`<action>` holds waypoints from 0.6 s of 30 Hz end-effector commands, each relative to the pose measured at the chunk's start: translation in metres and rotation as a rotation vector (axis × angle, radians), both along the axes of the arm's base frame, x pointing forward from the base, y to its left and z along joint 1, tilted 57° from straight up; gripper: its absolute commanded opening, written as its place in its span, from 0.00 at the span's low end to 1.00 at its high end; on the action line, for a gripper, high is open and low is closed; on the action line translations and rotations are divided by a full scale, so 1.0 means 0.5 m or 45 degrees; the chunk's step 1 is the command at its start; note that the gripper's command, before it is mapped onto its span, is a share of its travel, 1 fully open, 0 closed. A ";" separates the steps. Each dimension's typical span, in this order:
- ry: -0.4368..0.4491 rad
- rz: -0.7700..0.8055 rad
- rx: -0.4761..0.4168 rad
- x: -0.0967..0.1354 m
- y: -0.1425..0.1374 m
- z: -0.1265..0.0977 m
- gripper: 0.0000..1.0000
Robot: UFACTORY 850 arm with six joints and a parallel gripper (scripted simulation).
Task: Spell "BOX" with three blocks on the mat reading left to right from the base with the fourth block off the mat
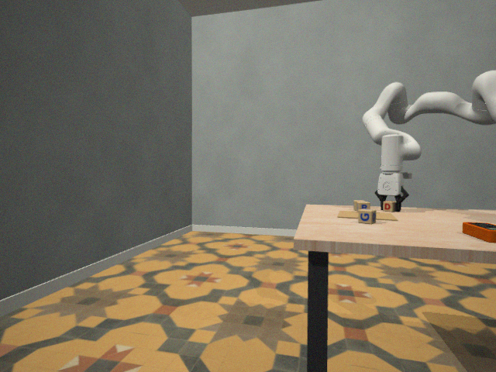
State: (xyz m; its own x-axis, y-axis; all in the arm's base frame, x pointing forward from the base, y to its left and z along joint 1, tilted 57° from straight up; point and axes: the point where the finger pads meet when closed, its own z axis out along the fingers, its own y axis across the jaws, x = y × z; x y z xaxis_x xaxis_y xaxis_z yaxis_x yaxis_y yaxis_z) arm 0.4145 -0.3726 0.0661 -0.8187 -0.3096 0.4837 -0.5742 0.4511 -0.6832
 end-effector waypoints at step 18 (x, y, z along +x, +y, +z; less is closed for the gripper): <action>-0.001 0.001 0.000 0.001 0.001 0.000 0.44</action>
